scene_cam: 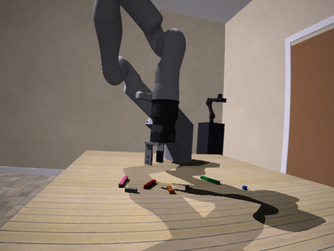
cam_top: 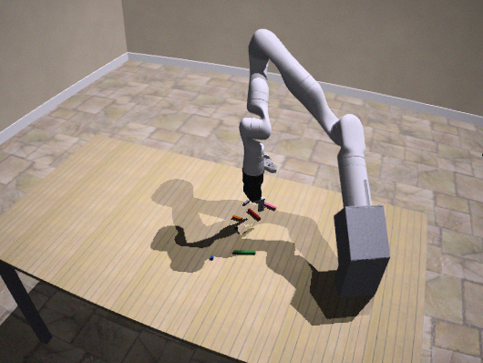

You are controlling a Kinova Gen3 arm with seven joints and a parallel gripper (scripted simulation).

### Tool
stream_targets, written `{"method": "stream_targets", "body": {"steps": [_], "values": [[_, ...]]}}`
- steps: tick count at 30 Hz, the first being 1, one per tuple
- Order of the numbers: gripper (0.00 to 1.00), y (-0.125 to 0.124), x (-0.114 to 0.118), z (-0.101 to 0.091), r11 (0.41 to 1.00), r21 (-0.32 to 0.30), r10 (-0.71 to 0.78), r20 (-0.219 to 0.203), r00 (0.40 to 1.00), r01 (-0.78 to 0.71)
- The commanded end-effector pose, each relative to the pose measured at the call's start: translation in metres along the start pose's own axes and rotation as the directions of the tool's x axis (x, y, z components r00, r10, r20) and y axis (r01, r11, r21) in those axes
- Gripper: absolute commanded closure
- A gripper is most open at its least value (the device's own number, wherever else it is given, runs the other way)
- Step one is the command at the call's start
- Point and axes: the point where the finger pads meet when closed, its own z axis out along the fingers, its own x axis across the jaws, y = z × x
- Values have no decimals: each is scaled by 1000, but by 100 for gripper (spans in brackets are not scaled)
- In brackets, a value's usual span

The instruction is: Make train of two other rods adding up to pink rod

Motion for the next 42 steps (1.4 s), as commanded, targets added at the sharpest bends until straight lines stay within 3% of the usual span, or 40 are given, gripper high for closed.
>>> {"method": "stream_targets", "body": {"steps": [1,9,15,24,34,40,41,42], "values": [[0,1,0,0,1000,-1,0,0,1000,0],[0,6,0,-1,999,-2,-32,2,999,32],[0,26,2,-2,989,-3,-150,8,989,151],[0,70,13,-5,914,-1,-406,9,914,406],[0,94,24,-7,839,-1,-544,2,839,544],[0,98,25,-8,828,-2,-561,1,828,561],[46,98,25,-8,828,-2,-561,1,828,561],[46,98,25,-8,828,-2,-561,1,828,561]]}}
